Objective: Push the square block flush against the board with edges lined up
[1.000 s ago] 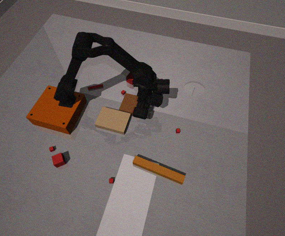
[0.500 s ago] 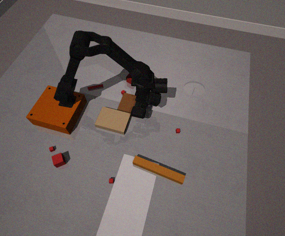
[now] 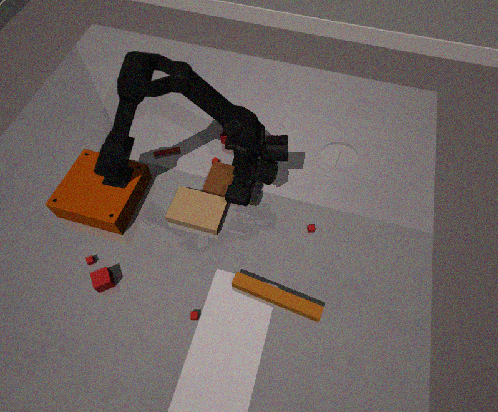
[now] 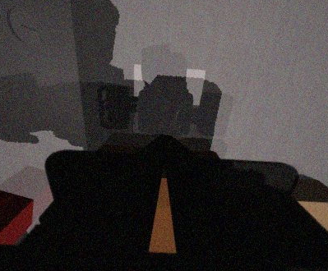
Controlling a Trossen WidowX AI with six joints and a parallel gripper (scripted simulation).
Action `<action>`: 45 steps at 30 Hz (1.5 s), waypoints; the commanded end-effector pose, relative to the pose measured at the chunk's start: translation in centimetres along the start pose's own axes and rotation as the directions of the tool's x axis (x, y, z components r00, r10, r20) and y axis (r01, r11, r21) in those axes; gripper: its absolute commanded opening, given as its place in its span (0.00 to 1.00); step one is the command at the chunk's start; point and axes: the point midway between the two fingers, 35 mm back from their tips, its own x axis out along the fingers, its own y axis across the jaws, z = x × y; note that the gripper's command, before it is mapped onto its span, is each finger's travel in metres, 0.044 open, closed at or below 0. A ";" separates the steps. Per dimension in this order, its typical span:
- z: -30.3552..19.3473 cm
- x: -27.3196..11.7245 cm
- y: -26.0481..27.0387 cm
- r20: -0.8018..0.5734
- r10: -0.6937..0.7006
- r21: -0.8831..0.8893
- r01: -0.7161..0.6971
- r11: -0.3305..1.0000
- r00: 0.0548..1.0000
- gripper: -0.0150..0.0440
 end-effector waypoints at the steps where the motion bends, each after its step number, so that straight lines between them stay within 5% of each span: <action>1: -0.7 0.2 -0.1 -0.013 -0.003 0.006 0.003 1.000 1.000 0.25; 45: -1.6 0.3 -0.1 -0.014 -0.003 0.006 0.003 1.000 1.000 0.25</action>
